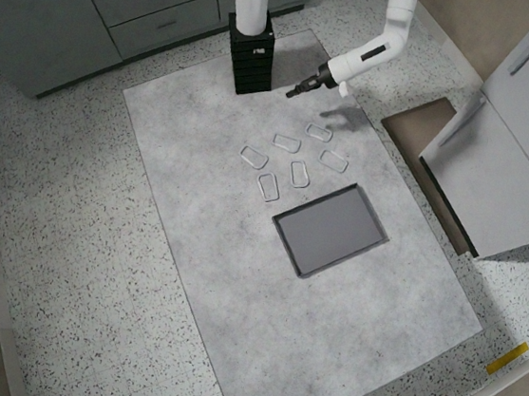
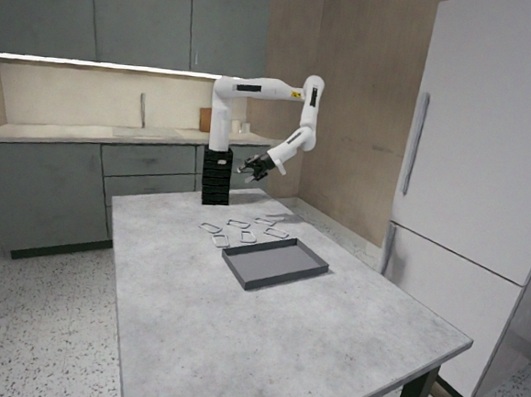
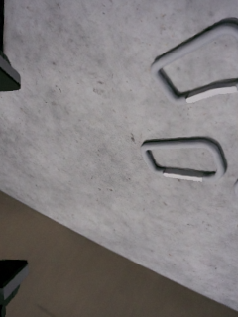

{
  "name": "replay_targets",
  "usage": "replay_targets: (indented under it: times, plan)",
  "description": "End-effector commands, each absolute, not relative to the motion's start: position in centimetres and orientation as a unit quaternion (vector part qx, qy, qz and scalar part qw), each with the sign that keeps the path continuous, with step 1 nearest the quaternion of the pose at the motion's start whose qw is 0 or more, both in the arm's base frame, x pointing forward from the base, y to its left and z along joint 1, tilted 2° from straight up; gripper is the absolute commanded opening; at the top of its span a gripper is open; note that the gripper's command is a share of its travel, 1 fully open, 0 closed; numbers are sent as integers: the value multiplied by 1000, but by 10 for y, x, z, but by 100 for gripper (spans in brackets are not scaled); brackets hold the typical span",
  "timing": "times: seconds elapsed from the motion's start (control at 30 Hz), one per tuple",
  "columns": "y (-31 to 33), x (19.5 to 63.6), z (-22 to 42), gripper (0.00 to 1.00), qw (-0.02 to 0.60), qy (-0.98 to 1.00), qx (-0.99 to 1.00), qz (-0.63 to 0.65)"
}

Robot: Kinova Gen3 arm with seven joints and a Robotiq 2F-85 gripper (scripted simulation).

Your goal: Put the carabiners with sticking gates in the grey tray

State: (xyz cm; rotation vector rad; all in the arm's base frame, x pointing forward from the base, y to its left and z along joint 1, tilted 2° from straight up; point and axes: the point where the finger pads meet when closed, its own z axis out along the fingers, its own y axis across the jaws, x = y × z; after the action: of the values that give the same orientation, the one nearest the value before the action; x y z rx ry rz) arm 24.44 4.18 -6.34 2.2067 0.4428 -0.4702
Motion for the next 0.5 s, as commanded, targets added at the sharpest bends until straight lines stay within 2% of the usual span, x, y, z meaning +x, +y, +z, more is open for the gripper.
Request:
replay_targets:
  times: [0.0, 0.4, 0.43, 0.47]
  plan:
    - [25, 246, -63, 100, 402, 149, 880, -203]
    - [25, 246, -63, 100, 402, 149, 880, -203]
    - [22, 287, -34, 100, 404, 149, 881, -199]
    - [22, 287, -34, 100, 404, 149, 881, -199]
